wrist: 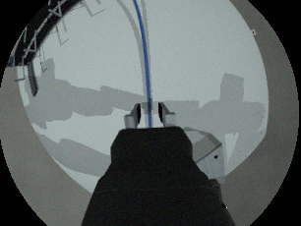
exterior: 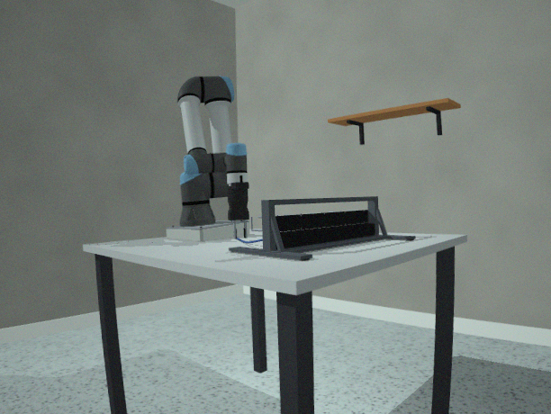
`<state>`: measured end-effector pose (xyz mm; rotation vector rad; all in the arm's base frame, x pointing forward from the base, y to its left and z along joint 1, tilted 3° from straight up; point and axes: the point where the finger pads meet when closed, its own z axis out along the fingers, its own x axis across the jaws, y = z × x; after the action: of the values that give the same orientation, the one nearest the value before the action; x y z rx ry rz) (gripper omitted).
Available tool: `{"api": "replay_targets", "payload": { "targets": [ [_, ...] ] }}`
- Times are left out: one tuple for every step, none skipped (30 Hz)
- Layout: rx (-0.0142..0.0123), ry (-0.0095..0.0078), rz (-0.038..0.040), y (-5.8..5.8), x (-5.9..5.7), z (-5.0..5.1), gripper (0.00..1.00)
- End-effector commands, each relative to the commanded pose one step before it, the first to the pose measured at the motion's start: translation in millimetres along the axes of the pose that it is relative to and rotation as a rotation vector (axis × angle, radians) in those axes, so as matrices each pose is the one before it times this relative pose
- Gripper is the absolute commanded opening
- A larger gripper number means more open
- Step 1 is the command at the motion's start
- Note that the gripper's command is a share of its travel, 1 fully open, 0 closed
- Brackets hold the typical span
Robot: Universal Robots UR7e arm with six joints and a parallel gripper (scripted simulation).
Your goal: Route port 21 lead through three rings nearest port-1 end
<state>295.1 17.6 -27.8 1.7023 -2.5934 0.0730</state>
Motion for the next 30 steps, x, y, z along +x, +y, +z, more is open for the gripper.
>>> {"api": "replay_targets", "payload": {
  "targets": [
    [0.00094, -0.00015, 0.00004, -0.34, -0.04, 0.19, 0.67],
    [0.00000, 0.00000, 0.00000, 0.00, 0.00, 0.15, 0.67],
    [0.00000, 0.00000, 0.00000, 0.00, 0.00, 0.17, 0.67],
    [0.00000, 0.00000, 0.00000, 0.00, 0.00, 0.19, 0.67],
    [0.00000, 0.00000, 0.00000, 0.00, 0.00, 0.20, 0.67],
    [0.00000, 0.00000, 0.00000, 0.00, 0.00, 0.22, 0.67],
    [0.00000, 0.00000, 0.00000, 0.00, 0.00, 0.24, 0.67],
    [0.00000, 0.00000, 0.00000, 0.00, 0.00, 0.25, 0.67],
    [0.00000, 0.00000, 0.00000, 0.00, 0.00, 0.27, 0.67],
    [0.00000, 0.00000, 0.00000, 0.00, 0.00, 0.28, 0.67],
    [0.00000, 0.00000, 0.00000, 0.00, 0.00, 0.00, 0.67],
    [0.00000, 0.00000, 0.00000, 0.00, 0.00, 0.00, 0.67],
    [0.00000, 0.00000, 0.00000, 0.00, 0.00, 0.29, 0.67],
    [0.00000, 0.00000, 0.00000, 0.00, 0.00, 0.30, 0.67],
    [0.00000, 0.00000, 0.00000, 0.00, 0.00, 0.31, 0.67],
    [0.00000, 0.00000, 0.00000, 0.00, 0.00, 0.32, 0.67],
    [0.00000, 0.00000, 0.00000, 0.00, 0.00, 0.32, 0.67],
    [0.00000, 0.00000, 0.00000, 0.00, 0.00, 0.33, 0.67],
    [0.00000, 0.00000, 0.00000, 0.00, 0.00, 0.33, 0.67],
    [0.00000, 0.00000, 0.00000, 0.00, 0.00, 0.34, 0.67],
    [0.00000, 0.00000, 0.00000, 0.00, 0.00, 0.34, 0.67],
    [0.00000, 0.00000, 0.00000, 0.00, 0.00, 0.34, 0.67],
    [0.00000, 0.00000, 0.00000, 0.00, 0.00, 0.34, 0.67],
    [0.00000, 0.00000, 0.00000, 0.00, 0.00, 0.33, 0.67],
    [0.00000, 0.00000, 0.00000, 0.00, 0.00, 0.33, 0.67],
    [0.00000, 0.00000, 0.00000, 0.00, 0.00, 0.32, 0.67],
    [0.00000, 0.00000, 0.00000, 0.00, 0.00, 0.31, 0.67],
    [0.00000, 0.00000, 0.00000, 0.00, 0.00, 0.00, 0.67],
    [0.00000, 0.00000, 0.00000, 0.00, 0.00, 0.00, 0.67],
    [0.00000, 0.00000, 0.00000, 0.00, 0.00, 0.30, 0.67]
  ]
}}
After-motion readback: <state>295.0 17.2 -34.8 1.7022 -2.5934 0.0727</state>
